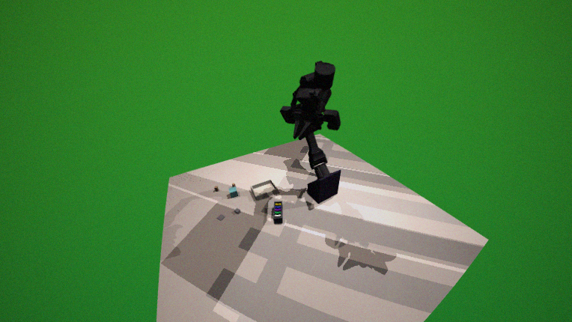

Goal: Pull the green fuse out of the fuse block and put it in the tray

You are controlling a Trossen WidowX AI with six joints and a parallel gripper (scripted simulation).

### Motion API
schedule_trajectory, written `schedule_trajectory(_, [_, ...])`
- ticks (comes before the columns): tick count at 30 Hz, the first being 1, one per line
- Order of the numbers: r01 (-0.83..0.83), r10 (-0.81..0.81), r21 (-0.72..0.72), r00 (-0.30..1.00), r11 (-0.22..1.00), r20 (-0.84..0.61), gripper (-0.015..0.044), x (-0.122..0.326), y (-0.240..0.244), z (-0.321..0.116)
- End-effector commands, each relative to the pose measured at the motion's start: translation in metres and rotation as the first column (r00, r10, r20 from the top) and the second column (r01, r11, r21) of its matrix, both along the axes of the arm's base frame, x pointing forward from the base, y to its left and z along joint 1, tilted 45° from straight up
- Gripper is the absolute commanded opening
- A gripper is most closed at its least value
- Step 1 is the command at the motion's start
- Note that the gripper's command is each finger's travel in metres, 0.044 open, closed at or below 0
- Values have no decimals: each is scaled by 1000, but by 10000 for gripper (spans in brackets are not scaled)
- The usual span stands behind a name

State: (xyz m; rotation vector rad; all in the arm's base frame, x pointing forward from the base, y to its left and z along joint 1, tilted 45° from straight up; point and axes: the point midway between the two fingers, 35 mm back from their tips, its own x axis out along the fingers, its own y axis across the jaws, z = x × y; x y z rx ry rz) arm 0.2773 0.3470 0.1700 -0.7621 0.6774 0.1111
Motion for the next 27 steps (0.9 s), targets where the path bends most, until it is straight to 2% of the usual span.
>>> schedule_trajectory(1, [195,-195,-4,980,981,-48,65,36,-53,-35])
schedule_trajectory(6, [436,-435,-10,896,900,-92,65,66,-126,-73])
schedule_trajectory(10, [620,-618,-21,776,784,-125,65,75,-189,-105])
schedule_trajectory(15, [816,-811,-45,564,576,-155,65,65,-267,-144])
schedule_trajectory(20, [949,-943,-78,291,306,-165,65,34,-341,-177])
schedule_trajectory(22, [969,-963,-88,215,232,-164,65,23,-358,-184])
schedule_trajectory(27, [971,-965,-89,206,222,-164,65,21,-360,-185])
